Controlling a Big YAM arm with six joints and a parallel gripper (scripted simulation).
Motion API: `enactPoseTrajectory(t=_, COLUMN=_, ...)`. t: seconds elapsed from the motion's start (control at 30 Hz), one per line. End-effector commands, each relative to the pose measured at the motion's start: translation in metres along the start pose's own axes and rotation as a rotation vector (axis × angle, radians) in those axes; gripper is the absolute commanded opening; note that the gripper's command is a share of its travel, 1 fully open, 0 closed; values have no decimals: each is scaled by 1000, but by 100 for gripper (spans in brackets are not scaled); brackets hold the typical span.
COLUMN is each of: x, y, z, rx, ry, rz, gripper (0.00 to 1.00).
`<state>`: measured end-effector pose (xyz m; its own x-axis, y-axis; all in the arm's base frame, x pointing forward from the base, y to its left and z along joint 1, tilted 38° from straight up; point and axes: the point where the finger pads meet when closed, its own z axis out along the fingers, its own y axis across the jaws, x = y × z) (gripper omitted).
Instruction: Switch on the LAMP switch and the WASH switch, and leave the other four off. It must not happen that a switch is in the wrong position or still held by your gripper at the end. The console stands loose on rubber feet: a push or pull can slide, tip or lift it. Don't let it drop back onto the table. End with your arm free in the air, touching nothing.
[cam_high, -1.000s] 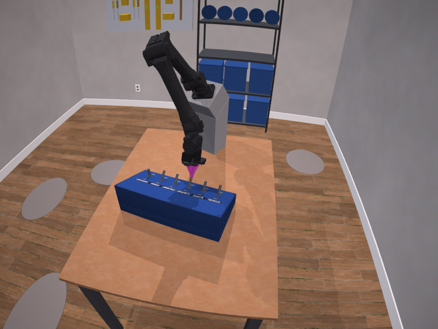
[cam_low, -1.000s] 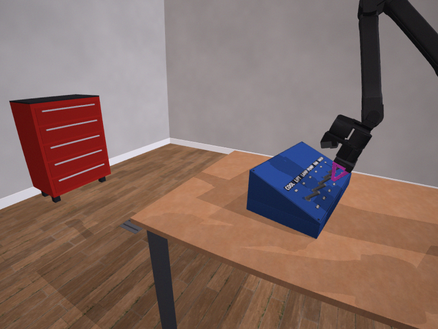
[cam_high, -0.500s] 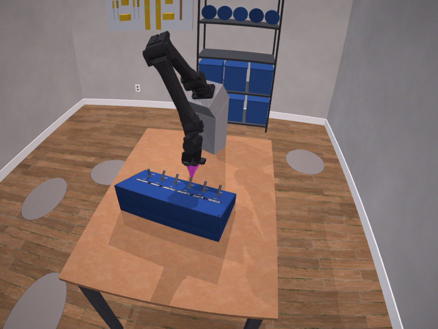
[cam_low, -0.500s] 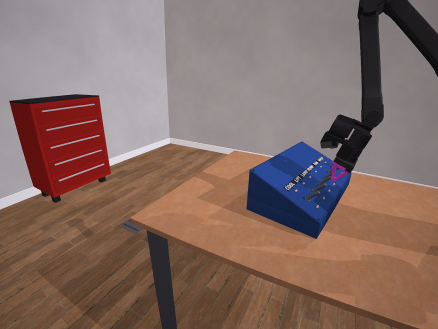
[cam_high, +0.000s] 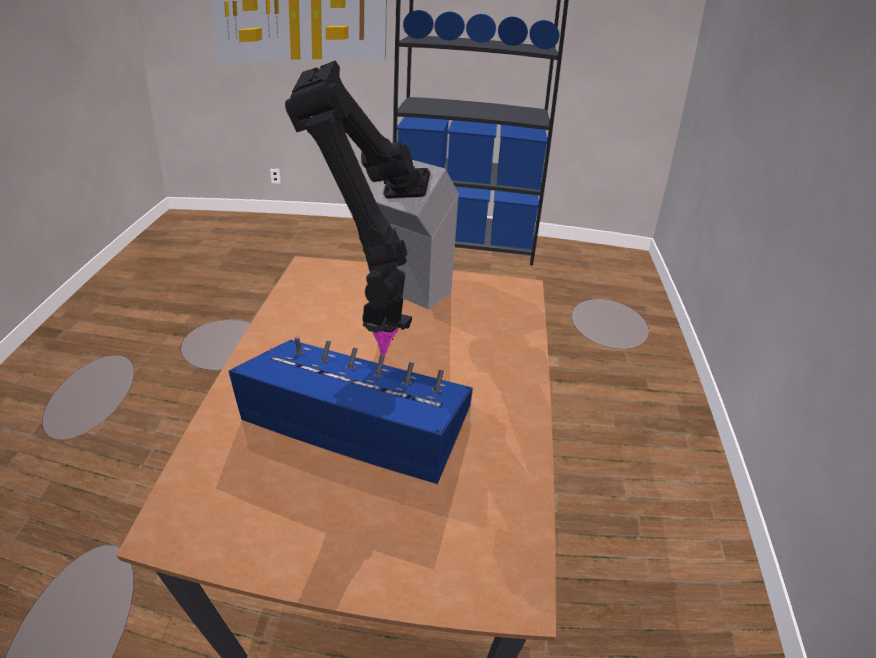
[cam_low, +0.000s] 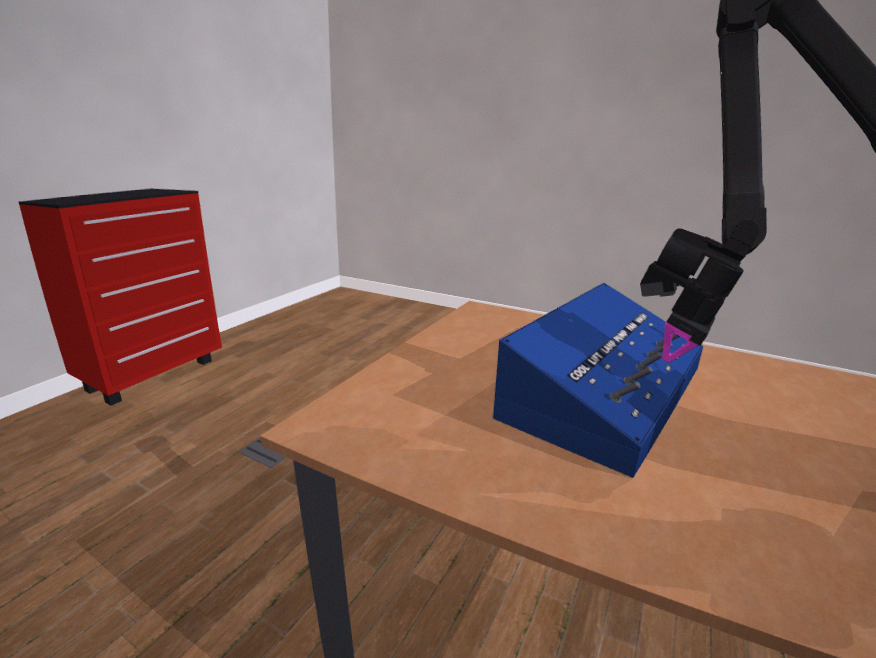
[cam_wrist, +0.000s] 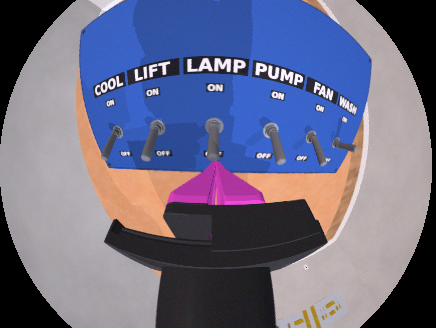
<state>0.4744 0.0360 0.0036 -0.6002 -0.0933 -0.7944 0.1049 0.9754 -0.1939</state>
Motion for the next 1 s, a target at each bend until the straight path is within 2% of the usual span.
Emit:
enactPoseTrajectory(t=0.0, x=-57, y=-5, z=1, rx=9, ry=-106, rz=36, gripper=0)
enactPoseTrajectory(t=0.27, x=-61, y=-4, z=1, rx=8, ry=-107, rz=37, gripper=0)
enactPoseTrajectory(t=0.4, x=-50, y=-1, z=4, rx=6, ry=-76, rz=22, gripper=0)
enactPoseTrajectory(t=0.5, x=-60, y=-1, z=2, rx=3, ry=-108, rz=34, gripper=0)
enactPoseTrajectory(t=0.97, x=-60, y=-1, z=2, rx=3, ry=-108, rz=34, gripper=0)
